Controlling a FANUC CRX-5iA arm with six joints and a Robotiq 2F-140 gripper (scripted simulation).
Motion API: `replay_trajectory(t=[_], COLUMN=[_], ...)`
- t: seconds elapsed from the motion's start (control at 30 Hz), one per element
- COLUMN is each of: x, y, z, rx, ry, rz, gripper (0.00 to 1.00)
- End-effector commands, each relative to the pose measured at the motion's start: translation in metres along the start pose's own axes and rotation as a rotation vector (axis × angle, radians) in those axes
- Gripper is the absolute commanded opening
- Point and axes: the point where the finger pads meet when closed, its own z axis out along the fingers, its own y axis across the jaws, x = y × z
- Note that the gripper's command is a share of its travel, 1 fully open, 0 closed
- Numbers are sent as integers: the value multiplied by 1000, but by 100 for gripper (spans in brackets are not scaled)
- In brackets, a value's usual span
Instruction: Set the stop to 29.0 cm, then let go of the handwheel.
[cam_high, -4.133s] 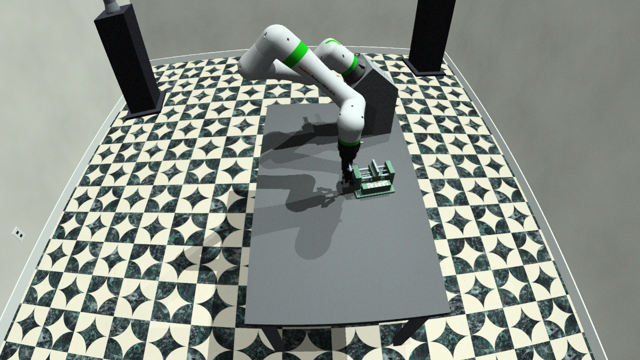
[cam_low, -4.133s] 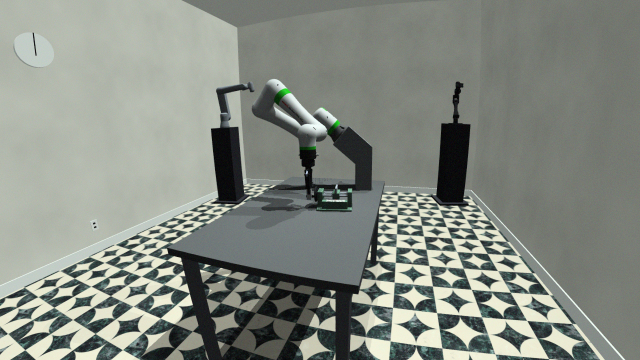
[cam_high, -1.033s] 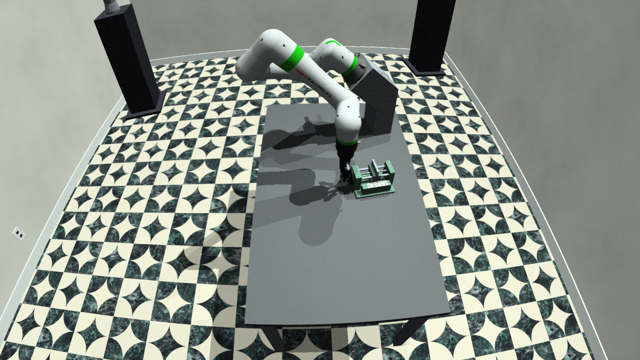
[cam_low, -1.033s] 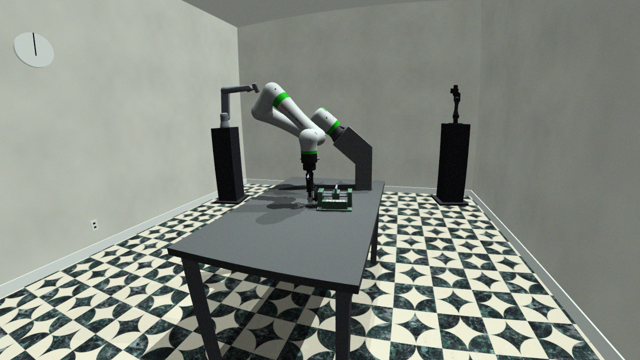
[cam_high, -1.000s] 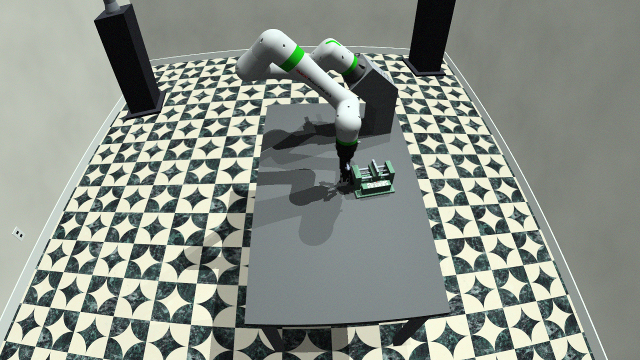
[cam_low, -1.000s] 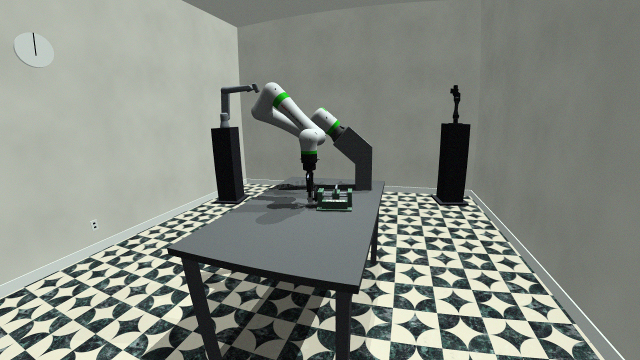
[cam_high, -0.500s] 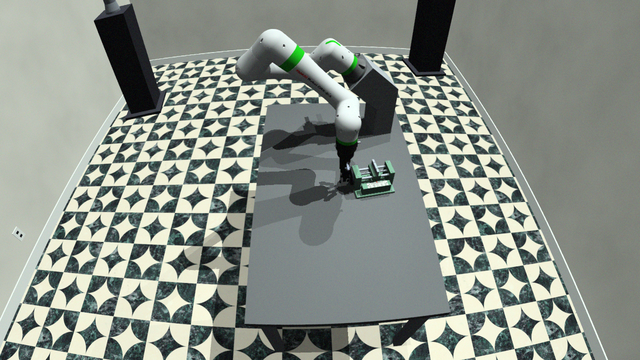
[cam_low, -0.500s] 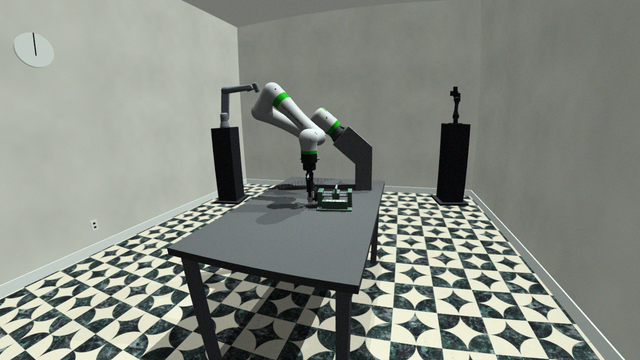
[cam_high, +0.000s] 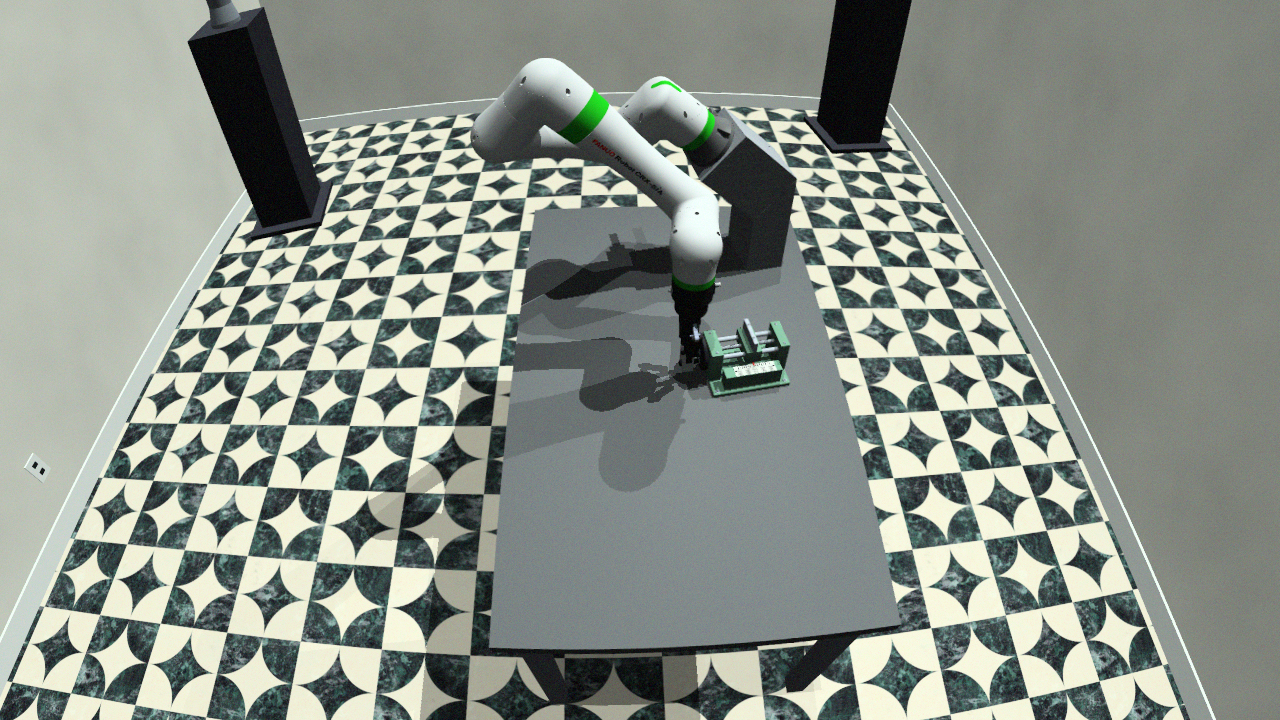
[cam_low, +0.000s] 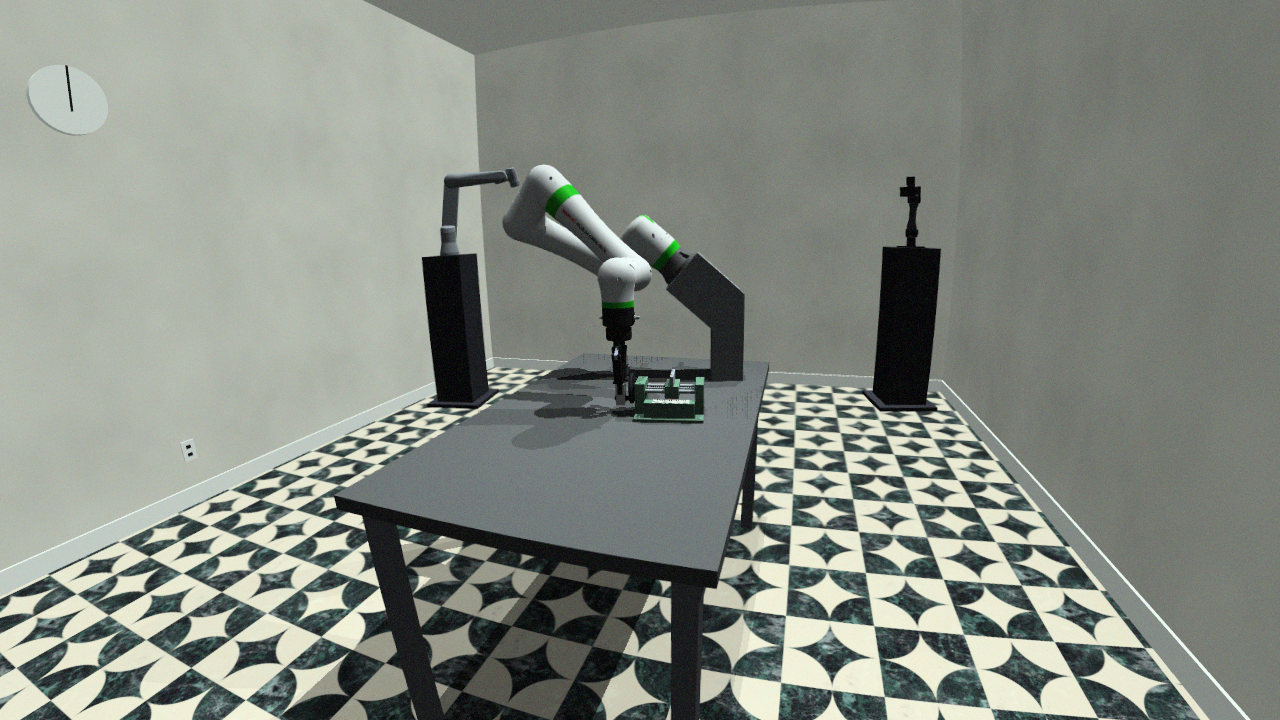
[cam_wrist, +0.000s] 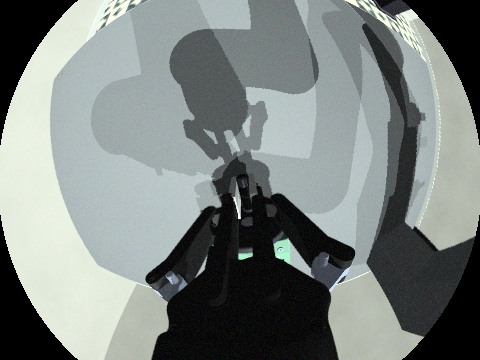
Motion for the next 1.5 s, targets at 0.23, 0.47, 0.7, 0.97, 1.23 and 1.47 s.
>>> replay_trajectory(t=[0.23, 0.47, 0.7, 0.97, 1.23, 1.47], x=[0, 0, 0, 0, 0, 0], y=[2, 3, 6, 9, 14, 18], z=[0, 0, -1, -2, -4, -7], rx=[0, 0, 0, 0, 0, 0], ry=[0, 0, 0, 0, 0, 0], rz=[0, 0, 0, 0, 0, 0], gripper=[4, 4, 4, 4, 4, 4])
